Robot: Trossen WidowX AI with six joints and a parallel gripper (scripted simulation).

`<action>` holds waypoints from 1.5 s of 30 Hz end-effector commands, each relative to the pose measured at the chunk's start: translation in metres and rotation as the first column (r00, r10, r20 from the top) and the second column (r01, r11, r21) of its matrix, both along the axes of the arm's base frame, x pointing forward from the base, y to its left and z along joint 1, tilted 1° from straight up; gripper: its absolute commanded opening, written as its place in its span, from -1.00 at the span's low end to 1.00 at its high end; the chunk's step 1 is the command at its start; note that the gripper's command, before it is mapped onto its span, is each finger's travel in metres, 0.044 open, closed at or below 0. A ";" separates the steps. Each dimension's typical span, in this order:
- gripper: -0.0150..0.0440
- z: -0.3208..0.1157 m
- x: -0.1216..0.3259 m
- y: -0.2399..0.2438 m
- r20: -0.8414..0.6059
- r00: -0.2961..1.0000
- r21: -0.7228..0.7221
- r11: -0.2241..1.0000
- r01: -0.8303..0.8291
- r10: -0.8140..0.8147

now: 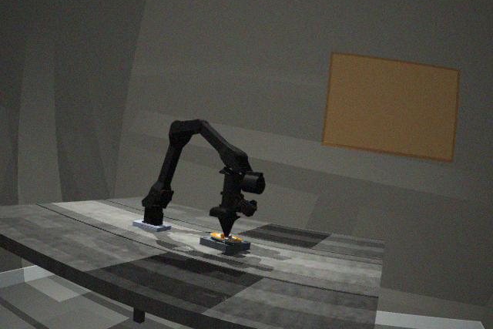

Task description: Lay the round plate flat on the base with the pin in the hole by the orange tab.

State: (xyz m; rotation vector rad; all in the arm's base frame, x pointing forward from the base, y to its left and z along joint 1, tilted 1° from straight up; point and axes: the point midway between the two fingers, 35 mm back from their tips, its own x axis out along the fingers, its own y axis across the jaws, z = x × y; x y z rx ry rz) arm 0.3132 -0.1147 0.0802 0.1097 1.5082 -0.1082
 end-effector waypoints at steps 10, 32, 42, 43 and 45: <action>-0.49 -0.002 -0.013 -0.001 -0.014 1.000 0.000 1.000 -0.002 0.002; -0.49 0.020 -0.020 0.000 -0.014 1.000 0.000 1.000 -0.002 0.002; -0.49 0.030 -0.023 0.002 -0.017 1.000 0.006 1.000 0.000 0.000; -0.49 0.030 -0.023 0.002 -0.017 1.000 0.006 1.000 0.000 0.000; -0.49 0.030 -0.023 0.002 -0.017 1.000 0.006 1.000 0.000 0.000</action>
